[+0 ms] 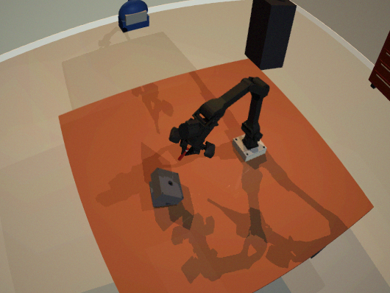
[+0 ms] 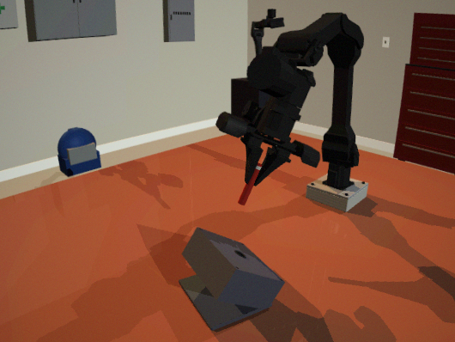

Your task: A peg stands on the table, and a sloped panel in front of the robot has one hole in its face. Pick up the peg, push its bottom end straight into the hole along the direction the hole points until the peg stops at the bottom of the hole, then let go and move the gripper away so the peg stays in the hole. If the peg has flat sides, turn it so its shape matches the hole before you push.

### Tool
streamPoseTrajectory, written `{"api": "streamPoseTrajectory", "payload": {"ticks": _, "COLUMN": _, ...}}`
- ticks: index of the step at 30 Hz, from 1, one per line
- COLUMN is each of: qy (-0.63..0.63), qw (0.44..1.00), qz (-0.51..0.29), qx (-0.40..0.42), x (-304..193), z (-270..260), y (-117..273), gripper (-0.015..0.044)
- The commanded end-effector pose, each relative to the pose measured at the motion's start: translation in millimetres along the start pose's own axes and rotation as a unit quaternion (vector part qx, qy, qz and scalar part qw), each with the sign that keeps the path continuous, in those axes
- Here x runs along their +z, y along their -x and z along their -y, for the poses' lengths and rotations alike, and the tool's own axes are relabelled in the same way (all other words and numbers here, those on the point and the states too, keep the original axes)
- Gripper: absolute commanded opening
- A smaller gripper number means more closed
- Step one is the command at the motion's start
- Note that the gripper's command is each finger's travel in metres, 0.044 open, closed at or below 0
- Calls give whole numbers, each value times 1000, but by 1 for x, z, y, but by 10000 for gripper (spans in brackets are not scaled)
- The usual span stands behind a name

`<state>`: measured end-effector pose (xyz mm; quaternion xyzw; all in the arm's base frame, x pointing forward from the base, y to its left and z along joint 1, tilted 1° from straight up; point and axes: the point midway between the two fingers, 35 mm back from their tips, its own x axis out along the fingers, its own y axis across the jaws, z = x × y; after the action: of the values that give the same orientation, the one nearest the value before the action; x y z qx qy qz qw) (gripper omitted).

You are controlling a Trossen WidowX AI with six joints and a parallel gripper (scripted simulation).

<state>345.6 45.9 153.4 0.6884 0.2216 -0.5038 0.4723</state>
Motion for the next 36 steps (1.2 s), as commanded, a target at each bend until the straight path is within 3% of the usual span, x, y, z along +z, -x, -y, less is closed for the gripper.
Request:
{"api": "streamPoseTrajectory", "payload": {"ticks": 1, "qy": 2, "qw": 1000, "qz": -3, "qx": 8, "x": -6, "z": 2, "y": 2, "gripper": 0}}
{"api": "streamPoseTrajectory", "payload": {"ticks": 36, "qy": 19, "qw": 996, "qz": -52, "qx": 65, "x": -55, "z": 18, "y": 23, "gripper": 0}}
